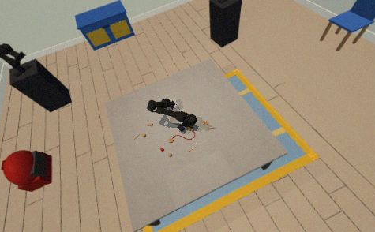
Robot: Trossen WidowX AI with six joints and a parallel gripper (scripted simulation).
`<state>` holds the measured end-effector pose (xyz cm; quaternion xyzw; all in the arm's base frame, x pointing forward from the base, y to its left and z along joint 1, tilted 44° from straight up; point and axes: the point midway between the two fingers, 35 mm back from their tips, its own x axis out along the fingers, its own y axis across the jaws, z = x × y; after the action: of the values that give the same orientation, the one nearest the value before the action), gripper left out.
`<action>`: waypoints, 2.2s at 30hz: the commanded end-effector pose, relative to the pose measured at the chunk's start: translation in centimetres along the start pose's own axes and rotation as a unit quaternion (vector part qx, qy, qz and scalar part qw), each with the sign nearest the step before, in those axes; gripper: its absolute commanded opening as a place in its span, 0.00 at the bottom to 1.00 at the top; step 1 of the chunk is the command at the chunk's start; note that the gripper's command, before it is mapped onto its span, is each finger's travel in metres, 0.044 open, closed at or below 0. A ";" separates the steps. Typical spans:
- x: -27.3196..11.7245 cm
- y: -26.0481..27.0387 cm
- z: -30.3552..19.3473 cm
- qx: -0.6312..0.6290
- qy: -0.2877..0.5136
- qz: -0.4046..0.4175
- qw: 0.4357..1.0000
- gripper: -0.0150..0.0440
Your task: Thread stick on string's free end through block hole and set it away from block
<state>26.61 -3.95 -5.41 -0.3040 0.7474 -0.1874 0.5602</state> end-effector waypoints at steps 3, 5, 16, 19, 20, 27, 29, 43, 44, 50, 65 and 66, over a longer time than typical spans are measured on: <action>0.0 0.0 0.0 -0.001 -0.001 0.000 1.000 0.25; 0.0 -0.1 0.0 -0.005 -0.006 0.000 1.000 0.25; -0.1 -0.1 -0.2 -0.010 -0.010 0.002 1.000 0.25; -0.1 -0.1 -0.4 -0.010 -0.010 0.002 1.000 0.25; -0.1 -0.2 -0.5 -0.010 -0.010 0.002 1.000 0.25; -0.1 -0.2 -1.4 -0.010 -0.010 0.001 1.000 0.25; -0.1 -0.2 -1.7 -0.010 -0.010 0.001 1.000 0.25; -0.1 -0.2 -3.4 -0.011 -0.010 -0.001 1.000 0.25; -0.1 -0.2 -3.6 -0.011 -0.010 -0.001 1.000 0.25; -0.1 -0.2 -4.3 -0.011 -0.010 -0.002 1.000 0.25; -0.1 -0.3 -6.1 -0.006 -0.009 -0.004 1.000 0.25; -0.1 -0.3 -6.3 -0.006 -0.009 -0.004 1.000 0.25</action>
<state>21.05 -4.46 -3.42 -0.3145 0.7434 -0.1810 0.5618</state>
